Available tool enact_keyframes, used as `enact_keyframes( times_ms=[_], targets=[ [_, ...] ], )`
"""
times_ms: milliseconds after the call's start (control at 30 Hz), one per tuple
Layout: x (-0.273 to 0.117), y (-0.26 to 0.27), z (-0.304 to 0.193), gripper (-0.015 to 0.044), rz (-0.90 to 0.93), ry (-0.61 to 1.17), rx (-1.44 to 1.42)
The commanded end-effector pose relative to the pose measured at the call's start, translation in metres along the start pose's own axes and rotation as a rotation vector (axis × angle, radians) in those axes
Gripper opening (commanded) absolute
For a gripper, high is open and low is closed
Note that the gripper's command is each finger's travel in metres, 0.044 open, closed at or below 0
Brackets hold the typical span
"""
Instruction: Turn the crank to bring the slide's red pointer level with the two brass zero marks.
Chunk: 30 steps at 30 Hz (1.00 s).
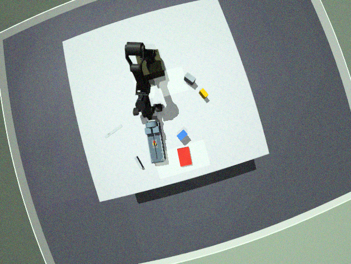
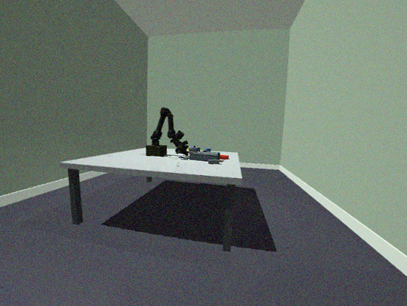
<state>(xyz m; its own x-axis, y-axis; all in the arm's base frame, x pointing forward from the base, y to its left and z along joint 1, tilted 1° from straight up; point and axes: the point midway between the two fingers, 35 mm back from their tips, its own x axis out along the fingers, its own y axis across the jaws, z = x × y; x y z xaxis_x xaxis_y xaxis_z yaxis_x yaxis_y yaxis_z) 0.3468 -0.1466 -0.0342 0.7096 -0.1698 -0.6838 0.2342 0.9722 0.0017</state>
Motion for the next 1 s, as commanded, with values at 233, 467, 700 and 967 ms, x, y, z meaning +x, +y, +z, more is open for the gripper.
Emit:
enact_keyframes(
  times_ms=[233, 467, 700, 967],
  targets=[
    [0.000, 0.000, 0.000, 0.0026, 0.000, 0.000, 0.000],
    [0.000, 0.000, 0.000, 0.0210, 0.000, 0.000, 0.000],
    [0.000, 0.000, 0.000, 0.0394, 0.000, 0.000, 0.000],
    [-0.009, 0.000, 0.011, 0.0440, 0.000, 0.000, 0.000]
  ],
)
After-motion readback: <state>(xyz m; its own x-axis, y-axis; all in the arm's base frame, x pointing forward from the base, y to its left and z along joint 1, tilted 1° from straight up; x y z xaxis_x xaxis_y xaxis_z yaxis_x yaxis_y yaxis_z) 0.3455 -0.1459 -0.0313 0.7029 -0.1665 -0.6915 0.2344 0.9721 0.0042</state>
